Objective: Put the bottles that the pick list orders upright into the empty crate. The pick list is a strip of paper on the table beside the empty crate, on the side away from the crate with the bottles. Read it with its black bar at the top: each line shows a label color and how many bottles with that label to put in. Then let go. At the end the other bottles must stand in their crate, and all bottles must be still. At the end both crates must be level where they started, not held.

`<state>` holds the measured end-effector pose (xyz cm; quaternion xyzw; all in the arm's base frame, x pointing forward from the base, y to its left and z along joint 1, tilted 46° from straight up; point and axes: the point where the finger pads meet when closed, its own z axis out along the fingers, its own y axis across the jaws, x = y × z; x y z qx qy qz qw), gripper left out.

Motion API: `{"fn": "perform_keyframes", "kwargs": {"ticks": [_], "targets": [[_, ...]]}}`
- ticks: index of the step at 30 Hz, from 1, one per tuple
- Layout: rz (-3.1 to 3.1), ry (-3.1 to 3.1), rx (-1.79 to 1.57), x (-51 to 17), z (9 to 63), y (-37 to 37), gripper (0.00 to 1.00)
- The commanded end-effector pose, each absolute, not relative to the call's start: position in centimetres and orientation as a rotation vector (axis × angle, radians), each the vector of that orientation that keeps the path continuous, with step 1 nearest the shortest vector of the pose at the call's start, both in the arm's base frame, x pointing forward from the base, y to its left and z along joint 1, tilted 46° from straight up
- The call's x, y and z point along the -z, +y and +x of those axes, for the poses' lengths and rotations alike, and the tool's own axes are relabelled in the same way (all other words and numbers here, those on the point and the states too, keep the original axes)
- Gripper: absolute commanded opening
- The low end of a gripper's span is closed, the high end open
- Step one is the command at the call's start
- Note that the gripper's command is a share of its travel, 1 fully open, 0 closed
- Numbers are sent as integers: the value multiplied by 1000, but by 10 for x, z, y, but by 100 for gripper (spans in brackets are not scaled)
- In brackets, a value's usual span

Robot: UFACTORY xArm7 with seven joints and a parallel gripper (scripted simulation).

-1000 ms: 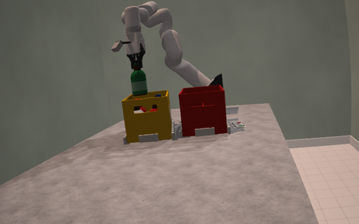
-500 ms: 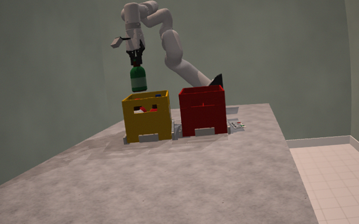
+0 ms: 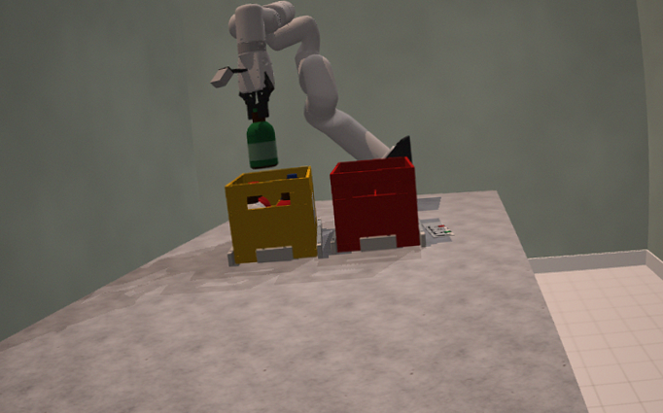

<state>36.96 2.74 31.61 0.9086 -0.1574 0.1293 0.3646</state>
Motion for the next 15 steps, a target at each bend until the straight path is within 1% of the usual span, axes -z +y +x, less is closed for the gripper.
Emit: {"fn": "perform_keyframes", "kwargs": {"ticks": [1,15], "targets": [[2338,-402,-339,-312,367,34,0],[2338,-402,-339,-296,357,48,0]]}}
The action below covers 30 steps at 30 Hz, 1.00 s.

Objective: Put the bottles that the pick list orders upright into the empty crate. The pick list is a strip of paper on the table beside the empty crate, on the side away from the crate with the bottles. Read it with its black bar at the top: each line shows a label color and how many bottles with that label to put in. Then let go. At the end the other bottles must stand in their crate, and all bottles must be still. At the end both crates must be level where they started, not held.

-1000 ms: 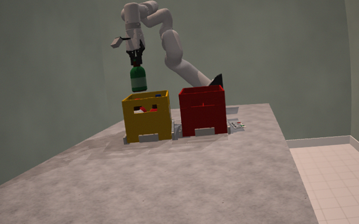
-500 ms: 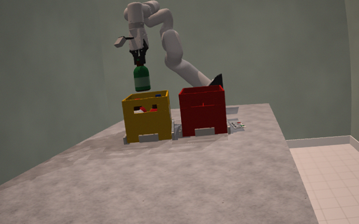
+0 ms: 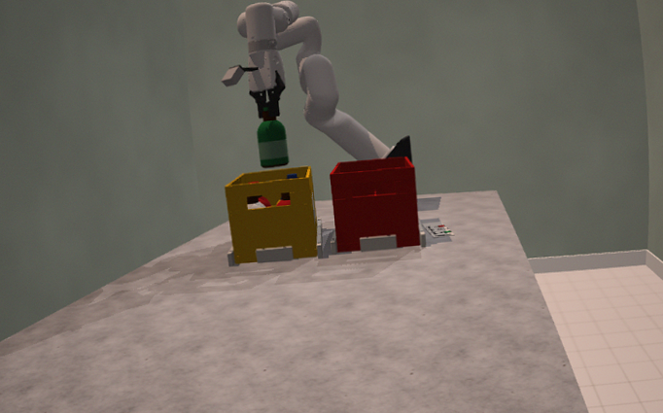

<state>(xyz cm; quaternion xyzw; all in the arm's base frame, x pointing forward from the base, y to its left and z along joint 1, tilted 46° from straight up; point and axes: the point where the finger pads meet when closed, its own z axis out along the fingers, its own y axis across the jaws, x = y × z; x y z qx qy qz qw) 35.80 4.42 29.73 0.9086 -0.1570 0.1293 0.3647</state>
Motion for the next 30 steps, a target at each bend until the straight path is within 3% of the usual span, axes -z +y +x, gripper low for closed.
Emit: {"fn": "perform_keyframes", "kwargs": {"ticks": [1,30], "targets": [[2338,-402,-339,-294,356,49,0],[2339,-402,-338,-258,334,82,0]]}}
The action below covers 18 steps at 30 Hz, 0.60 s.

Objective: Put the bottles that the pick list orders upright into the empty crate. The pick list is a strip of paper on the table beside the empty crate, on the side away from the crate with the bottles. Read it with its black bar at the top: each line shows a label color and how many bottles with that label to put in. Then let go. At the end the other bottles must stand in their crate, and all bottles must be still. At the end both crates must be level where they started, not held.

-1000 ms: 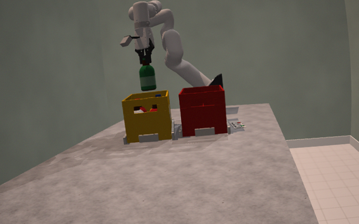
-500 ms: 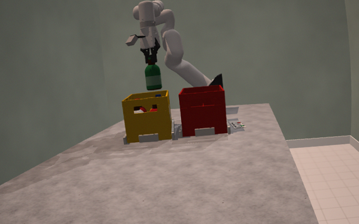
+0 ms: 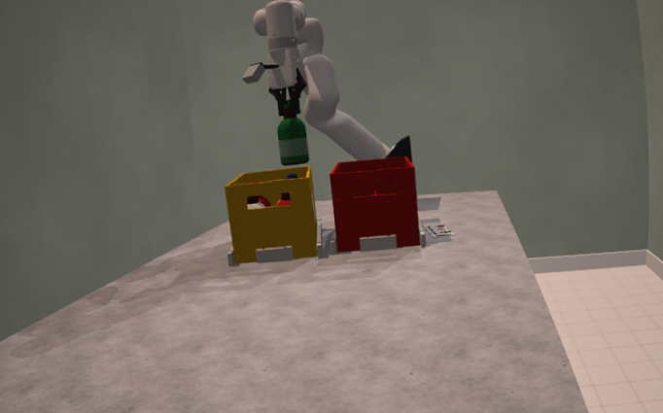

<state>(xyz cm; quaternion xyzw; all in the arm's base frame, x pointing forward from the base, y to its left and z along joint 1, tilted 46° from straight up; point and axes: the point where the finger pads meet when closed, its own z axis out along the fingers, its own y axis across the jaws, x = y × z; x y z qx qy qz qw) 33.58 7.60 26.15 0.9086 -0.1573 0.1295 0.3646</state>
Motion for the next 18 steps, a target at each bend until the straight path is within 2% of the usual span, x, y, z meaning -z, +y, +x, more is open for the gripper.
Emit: {"fn": "perform_keyframes", "kwargs": {"ticks": [1,18], "targets": [[2339,-402,-338,-256,333,83,0],[2339,-402,-338,-236,320,101,0]]}}
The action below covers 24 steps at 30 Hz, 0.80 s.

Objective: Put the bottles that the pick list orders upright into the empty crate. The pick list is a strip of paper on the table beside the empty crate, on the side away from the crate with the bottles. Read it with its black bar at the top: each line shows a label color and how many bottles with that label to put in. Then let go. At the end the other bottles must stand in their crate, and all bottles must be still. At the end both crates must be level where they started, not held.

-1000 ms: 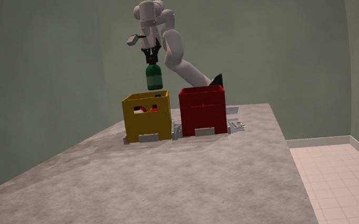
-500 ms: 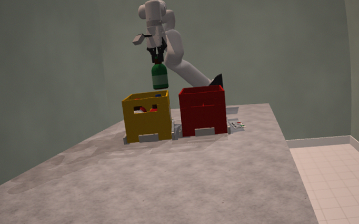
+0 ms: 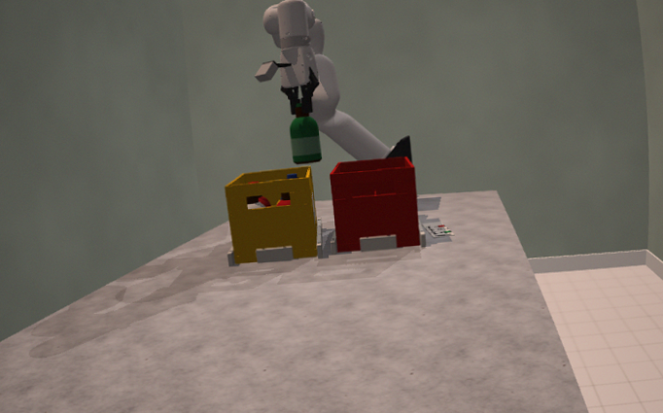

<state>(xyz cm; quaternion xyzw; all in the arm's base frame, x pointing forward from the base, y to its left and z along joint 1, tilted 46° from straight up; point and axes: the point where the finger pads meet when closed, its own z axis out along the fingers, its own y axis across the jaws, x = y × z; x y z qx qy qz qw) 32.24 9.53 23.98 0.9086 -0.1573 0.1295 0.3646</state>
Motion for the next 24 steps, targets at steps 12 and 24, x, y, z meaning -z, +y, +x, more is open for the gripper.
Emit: {"fn": "perform_keyframes", "kwargs": {"ticks": [12,24], "targets": [[2339,-403,-338,-222,312,113,0],[2339,-403,-338,-209,303,125,0]]}}
